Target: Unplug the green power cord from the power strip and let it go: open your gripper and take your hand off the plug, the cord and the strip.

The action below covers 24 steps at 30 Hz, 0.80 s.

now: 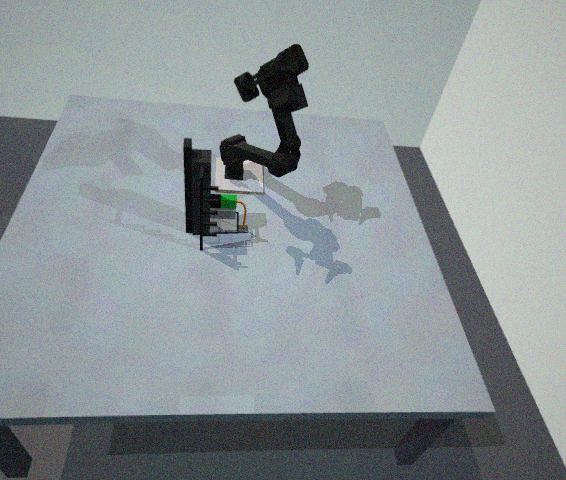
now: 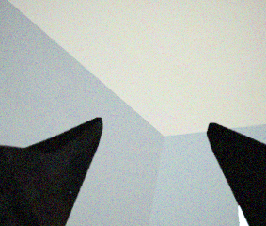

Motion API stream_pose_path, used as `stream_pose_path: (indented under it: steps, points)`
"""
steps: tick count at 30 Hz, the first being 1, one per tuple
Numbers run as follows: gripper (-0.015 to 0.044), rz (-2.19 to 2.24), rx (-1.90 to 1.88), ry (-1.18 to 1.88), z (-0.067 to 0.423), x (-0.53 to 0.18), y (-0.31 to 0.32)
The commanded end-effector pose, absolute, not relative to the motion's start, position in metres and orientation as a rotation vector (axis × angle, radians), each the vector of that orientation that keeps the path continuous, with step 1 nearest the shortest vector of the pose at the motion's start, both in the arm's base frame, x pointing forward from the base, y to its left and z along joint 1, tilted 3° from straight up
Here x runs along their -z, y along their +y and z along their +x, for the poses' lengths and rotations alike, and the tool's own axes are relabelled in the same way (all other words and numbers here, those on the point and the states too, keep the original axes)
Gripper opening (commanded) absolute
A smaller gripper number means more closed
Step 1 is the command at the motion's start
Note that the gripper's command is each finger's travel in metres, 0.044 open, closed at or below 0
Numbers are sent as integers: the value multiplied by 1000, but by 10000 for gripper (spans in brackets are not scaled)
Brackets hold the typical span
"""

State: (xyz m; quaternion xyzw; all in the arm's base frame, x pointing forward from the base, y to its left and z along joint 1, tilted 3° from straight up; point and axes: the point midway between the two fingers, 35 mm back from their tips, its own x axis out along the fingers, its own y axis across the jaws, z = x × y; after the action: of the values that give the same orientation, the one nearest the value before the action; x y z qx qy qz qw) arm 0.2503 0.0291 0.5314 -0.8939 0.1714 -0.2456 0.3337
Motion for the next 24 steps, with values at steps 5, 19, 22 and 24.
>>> stream_pose_path:
  steps: [5,19,22,24]
  points:
    - [269,-2295,679,337,235,-547,36]
    - [160,-1912,823,-207,137,-615,26]
    - [160,-1814,837,-274,123,-623,11]
    - [160,-1747,842,-311,115,-627,0]
